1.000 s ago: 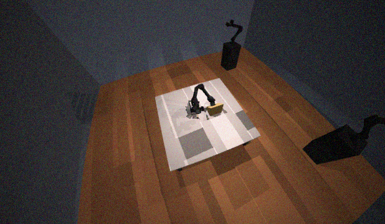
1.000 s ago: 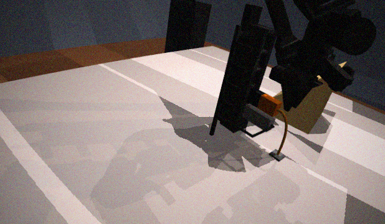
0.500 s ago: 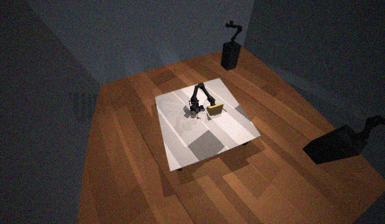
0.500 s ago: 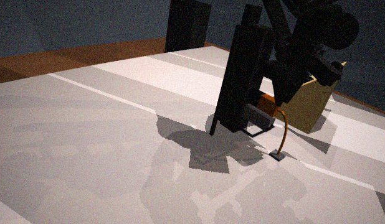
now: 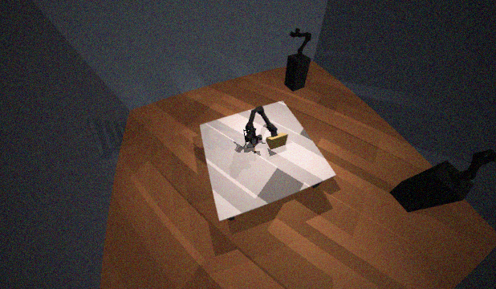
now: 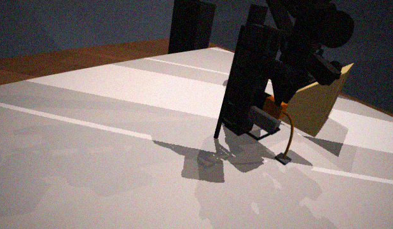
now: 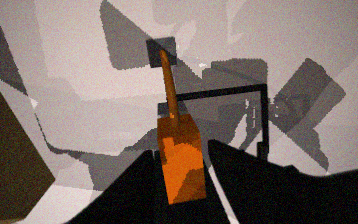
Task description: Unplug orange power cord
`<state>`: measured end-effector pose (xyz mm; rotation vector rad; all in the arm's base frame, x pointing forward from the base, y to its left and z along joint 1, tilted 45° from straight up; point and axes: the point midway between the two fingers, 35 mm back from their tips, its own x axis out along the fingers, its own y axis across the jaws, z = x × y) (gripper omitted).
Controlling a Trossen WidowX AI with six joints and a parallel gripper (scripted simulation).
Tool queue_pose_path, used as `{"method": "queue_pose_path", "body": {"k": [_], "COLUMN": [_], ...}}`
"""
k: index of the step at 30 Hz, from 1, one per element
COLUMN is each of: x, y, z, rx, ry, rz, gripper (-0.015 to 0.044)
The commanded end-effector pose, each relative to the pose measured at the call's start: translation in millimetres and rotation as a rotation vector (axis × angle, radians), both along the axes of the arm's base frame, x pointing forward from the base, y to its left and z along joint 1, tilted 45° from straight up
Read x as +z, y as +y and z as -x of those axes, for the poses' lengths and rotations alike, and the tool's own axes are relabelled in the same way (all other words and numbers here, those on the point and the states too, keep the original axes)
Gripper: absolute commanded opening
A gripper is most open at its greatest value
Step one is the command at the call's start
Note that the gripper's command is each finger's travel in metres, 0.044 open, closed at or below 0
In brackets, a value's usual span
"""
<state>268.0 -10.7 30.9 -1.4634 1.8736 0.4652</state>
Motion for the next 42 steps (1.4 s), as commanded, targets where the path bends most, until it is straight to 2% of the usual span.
{"method": "queue_pose_path", "body": {"k": [1, 7, 11, 19, 42], "x": [-2, -6, -5, -5, -25], "y": [-4, -8, -6, -6, 16], "z": [1, 2, 1, 1, -11], "rx": [0.006, 0.006, -0.001, -0.001, 0.002], "ry": [0.002, 0.002, -0.001, -0.001, -0.001], "rz": [0.004, 0.004, 0.0, 0.0, -0.002], "gripper": [0.016, 0.016, 0.0055, 0.0002, 0.0]}}
